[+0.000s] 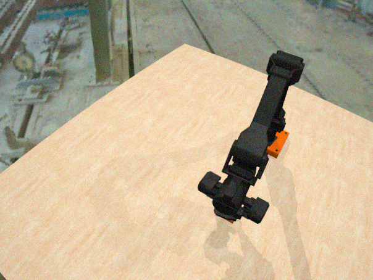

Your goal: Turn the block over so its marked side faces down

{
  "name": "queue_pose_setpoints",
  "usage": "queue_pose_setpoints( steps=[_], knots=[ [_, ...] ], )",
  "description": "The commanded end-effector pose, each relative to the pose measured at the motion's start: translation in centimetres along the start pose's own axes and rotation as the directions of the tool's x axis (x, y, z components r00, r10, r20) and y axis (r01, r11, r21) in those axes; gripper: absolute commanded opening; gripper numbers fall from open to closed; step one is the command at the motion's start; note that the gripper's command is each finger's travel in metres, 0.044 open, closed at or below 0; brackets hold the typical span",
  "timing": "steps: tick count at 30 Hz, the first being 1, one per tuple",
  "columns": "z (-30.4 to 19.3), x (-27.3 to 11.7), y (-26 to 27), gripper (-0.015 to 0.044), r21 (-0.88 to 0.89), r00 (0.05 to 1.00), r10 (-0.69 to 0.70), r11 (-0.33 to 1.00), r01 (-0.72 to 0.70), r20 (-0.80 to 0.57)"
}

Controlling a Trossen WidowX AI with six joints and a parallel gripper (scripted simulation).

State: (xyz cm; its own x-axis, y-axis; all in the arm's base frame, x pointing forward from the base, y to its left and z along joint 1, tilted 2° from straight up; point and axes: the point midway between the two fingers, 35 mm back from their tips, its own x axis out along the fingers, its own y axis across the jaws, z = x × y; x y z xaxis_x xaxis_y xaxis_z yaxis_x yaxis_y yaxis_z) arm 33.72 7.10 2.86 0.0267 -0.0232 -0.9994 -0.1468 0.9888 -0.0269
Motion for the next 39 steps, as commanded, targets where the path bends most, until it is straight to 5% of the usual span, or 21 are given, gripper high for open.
queue_pose_setpoints(
  steps=[1,10,39],
  knots=[
    [-0.1,-1.5,0.0,0.0037,-0.004,1.0,0.002,1.0,-0.003,-0.007],
    [-0.1,-2.6,0.0,0.0,-0.004,1.0,0.002,1.0,-0.002,0.003],
    [-0.3,-1.7,0.1,0.0,-0.006,0.896,0.004,1.0,-0.001,0.444]
  ],
)
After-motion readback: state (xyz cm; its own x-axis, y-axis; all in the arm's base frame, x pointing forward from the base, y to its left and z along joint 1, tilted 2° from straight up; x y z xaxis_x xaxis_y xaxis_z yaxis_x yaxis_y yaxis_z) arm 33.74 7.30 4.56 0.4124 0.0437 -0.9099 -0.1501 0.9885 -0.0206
